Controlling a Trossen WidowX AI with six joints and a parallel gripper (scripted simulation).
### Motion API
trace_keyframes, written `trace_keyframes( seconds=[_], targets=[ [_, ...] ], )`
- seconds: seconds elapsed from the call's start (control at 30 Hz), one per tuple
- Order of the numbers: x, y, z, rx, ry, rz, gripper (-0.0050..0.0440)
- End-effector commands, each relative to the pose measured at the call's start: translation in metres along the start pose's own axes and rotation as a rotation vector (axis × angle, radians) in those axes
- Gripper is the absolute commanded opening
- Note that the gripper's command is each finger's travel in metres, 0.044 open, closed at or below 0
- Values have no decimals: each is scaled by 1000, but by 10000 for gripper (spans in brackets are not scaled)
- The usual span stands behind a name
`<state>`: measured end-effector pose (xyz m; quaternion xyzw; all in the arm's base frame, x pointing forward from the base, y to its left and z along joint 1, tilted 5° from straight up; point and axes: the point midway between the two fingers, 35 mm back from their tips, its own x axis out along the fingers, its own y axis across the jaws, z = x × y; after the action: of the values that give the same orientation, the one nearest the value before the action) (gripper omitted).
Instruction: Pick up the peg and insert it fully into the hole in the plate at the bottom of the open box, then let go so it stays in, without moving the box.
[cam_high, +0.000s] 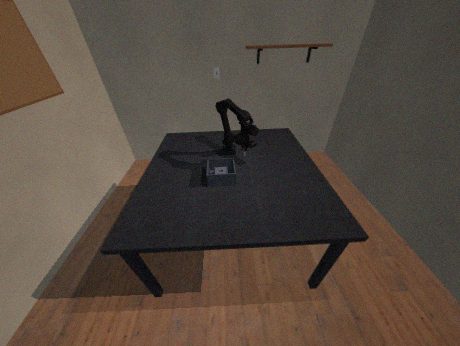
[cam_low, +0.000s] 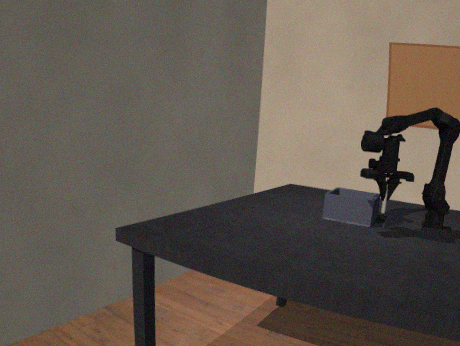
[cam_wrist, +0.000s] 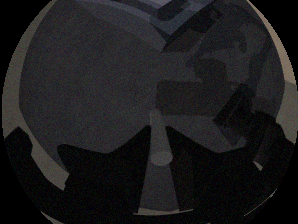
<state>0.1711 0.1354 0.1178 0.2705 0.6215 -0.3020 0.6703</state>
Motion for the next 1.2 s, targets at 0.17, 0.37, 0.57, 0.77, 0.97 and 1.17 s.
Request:
trace_keyframes(
  seconds=[0.17,0.37,0.57,0.77,0.97,1.17],
  targets=[
    [-8,6,20,-10,1,6,0],
    [-14,9,38,-17,4,9,0],
    [-21,10,56,-22,8,13,0],
    [-25,10,68,-26,11,16,0],
    [-31,8,87,-27,8,24,0],
    [-35,3,101,-2,-6,21,0]
  ],
)
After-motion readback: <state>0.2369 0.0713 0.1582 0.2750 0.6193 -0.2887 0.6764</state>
